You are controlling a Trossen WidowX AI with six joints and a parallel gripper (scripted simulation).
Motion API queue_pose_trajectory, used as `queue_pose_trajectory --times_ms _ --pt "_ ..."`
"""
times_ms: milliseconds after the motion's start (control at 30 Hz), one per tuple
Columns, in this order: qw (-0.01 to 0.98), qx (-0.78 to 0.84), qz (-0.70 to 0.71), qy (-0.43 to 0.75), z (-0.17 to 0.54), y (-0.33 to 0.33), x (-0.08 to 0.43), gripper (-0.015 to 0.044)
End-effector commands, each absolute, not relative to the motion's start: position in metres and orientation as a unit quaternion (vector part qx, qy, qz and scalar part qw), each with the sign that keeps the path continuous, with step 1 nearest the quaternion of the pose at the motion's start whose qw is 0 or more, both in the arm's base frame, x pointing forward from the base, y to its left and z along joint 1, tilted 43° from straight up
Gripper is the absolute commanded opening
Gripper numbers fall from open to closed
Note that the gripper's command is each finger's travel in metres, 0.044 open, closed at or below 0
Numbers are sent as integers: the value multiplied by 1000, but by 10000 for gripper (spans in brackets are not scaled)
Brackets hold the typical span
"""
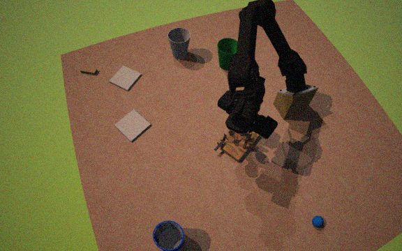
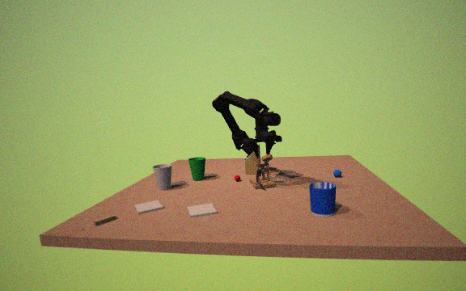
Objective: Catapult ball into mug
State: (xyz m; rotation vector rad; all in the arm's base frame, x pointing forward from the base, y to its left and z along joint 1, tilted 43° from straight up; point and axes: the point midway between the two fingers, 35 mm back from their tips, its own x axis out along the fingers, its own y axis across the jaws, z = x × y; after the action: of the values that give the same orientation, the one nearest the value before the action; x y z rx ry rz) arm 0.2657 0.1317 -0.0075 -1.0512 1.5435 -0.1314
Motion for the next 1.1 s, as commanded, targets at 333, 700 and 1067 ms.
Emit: queue_pose_trajectory --times_ms 333,700,1067 --pt "595 -450 -58 664 -7 133 266 0" --pt "595 -450 -57 664 -15 130 273 0" --pt "595 -450 -57 663 -29 125 283 0"
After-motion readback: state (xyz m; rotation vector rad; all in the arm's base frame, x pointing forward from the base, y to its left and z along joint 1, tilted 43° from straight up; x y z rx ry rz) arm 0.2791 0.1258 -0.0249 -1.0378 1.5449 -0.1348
